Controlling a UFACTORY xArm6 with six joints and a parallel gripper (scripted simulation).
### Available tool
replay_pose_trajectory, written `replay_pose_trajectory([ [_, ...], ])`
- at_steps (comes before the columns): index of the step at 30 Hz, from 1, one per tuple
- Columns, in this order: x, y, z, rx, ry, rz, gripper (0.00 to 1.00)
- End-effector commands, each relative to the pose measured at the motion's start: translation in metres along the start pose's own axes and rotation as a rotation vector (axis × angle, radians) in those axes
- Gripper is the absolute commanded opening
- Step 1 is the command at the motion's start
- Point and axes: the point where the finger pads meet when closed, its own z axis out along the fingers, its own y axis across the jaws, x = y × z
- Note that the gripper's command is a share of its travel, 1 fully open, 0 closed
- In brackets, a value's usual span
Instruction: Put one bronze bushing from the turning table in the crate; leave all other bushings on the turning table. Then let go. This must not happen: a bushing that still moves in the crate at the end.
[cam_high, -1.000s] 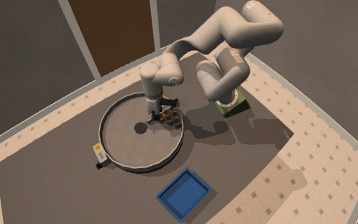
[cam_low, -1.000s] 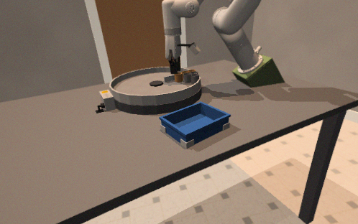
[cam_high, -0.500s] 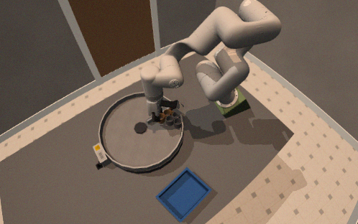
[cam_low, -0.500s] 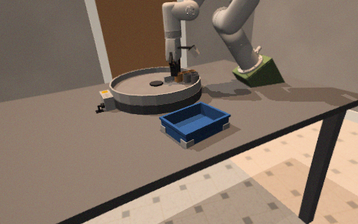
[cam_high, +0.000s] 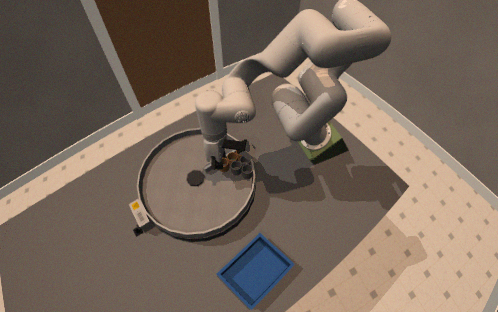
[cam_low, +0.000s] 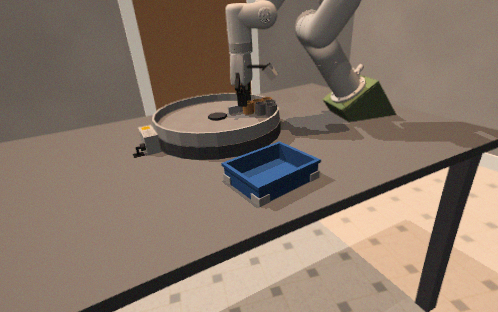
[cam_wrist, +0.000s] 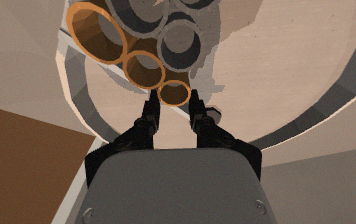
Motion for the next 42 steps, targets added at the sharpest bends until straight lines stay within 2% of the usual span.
replay_pose_trajectory([
  [1, -0.001, 0.000, -0.001, -0.001, -0.002, 0.000, 0.00],
  [36, -0.001, 0.000, -0.001, -0.001, -0.002, 0.000, 0.00],
  [42, -0.001, 0.000, -0.011, -0.001, -0.002, 0.000, 0.00],
])
